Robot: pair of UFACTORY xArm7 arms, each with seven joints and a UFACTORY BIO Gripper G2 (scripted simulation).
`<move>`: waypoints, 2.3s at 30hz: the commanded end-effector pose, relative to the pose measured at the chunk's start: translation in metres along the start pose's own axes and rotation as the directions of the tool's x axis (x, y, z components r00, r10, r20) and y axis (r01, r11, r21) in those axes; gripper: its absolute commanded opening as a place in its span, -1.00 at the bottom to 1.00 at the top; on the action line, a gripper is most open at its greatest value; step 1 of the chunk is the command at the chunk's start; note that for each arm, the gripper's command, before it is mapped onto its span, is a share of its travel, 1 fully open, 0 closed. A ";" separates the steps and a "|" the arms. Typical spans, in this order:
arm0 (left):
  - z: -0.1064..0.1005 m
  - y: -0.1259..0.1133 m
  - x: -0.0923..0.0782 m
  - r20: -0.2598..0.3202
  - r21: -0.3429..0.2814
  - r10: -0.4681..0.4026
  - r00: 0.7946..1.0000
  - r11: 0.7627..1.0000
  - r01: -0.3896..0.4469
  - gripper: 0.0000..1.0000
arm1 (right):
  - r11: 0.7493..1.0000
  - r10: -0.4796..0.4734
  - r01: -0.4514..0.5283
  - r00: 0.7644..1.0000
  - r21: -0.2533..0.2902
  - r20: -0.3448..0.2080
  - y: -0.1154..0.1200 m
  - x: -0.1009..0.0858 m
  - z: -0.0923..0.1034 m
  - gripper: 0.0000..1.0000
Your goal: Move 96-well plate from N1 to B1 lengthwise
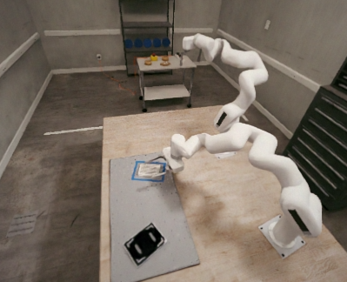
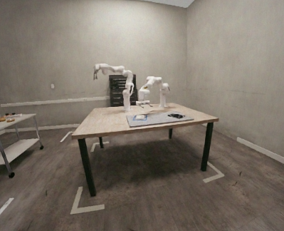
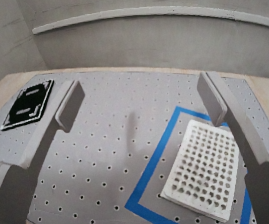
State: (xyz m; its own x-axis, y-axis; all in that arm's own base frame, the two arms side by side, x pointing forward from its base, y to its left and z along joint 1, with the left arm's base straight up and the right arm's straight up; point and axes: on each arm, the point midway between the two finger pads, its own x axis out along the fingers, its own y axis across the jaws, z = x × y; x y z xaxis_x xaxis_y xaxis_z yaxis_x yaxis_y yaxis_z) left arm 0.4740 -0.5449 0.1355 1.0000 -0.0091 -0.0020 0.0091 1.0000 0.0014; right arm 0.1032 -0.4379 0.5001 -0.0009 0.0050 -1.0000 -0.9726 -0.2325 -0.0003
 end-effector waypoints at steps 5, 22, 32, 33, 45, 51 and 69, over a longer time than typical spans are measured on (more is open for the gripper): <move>0.013 0.032 0.003 0.005 -0.006 0.009 1.000 1.000 -0.009 -0.25 | 1.000 0.000 0.000 1.000 0.000 -0.004 0.000 -0.002 0.000 1.00; 0.034 0.104 0.010 0.005 -0.005 0.009 1.000 1.000 -0.009 -0.25 | 1.000 0.000 0.000 1.000 0.000 -0.004 0.000 -0.002 0.000 1.00; 0.049 0.151 0.014 0.005 -0.005 0.009 1.000 1.000 -0.009 -0.25 | 1.000 0.000 0.000 1.000 0.000 -0.004 0.000 -0.002 0.000 1.00; 0.050 0.156 0.015 0.005 -0.005 0.009 1.000 1.000 -0.009 -0.25 | 1.000 0.000 0.000 1.000 0.000 -0.004 0.000 -0.002 0.000 1.00; 0.064 0.204 0.019 0.005 -0.004 0.009 1.000 1.000 -0.009 -0.25 | 1.000 0.000 0.000 1.000 0.000 -0.004 0.000 -0.002 0.000 1.00; 0.071 0.228 0.021 0.005 -0.004 0.009 1.000 1.000 -0.009 -0.25 | 1.000 0.000 0.000 1.000 0.000 -0.004 0.000 -0.002 0.000 1.00; 0.092 0.300 0.028 0.005 -0.004 0.009 1.000 1.000 -0.009 -0.25 | 1.000 0.000 0.000 1.000 0.000 -0.004 0.000 -0.002 0.000 1.00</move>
State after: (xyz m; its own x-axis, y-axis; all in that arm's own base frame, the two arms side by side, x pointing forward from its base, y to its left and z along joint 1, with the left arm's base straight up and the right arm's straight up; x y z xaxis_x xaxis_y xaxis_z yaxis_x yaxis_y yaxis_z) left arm 0.5042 -0.2525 0.2235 1.0000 0.0034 0.0003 -0.0034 1.0000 0.0006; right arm 0.1032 -0.4379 0.5001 -0.0009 0.0050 -1.0000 -0.9726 -0.2325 -0.0003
